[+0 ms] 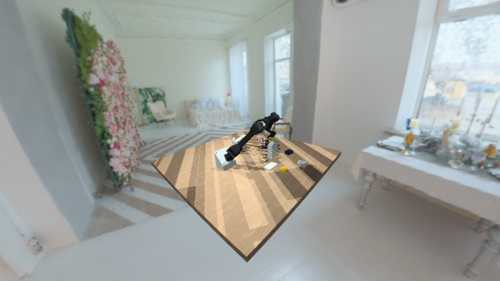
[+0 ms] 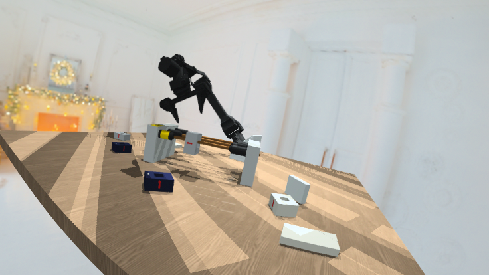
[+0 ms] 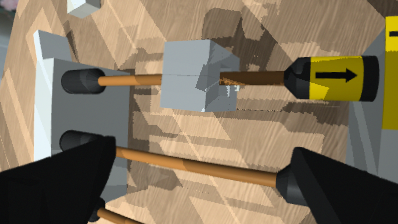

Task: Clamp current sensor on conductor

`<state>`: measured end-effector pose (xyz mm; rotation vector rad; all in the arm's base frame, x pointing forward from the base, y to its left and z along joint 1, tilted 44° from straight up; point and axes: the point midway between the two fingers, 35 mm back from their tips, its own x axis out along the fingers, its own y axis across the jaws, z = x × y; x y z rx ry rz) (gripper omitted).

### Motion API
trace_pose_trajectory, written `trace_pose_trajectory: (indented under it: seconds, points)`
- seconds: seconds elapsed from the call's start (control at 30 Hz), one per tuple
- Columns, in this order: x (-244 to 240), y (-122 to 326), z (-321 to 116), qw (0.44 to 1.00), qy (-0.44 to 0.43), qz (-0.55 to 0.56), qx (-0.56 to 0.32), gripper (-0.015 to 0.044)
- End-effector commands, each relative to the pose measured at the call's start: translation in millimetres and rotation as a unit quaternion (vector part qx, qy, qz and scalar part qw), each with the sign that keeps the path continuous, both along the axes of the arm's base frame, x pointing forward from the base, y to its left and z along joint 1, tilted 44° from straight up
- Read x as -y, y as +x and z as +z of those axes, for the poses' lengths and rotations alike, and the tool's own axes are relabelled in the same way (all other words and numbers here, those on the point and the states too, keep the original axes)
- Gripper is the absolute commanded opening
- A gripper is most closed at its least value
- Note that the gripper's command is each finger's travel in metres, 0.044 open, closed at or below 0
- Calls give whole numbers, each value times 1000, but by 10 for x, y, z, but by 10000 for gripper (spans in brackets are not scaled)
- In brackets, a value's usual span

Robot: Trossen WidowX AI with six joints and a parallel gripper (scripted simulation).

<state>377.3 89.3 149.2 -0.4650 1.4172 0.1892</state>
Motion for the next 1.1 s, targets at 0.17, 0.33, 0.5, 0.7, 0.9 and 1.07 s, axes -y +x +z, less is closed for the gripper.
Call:
trace_pose_trajectory:
  seconds: [0.17,0.33,0.5,0.7,0.9,1.07]
  points:
    - [346,-32,549,896,49,439,33,440]
    - [360,-34,573,879,44,473,38,440]
    - [360,-34,573,879,44,473,38,440]
    - [360,-34,573,879,44,473,38,440]
    - [349,-23,534,889,44,454,32,440]
    - [349,-23,534,889,44,454,32,440]
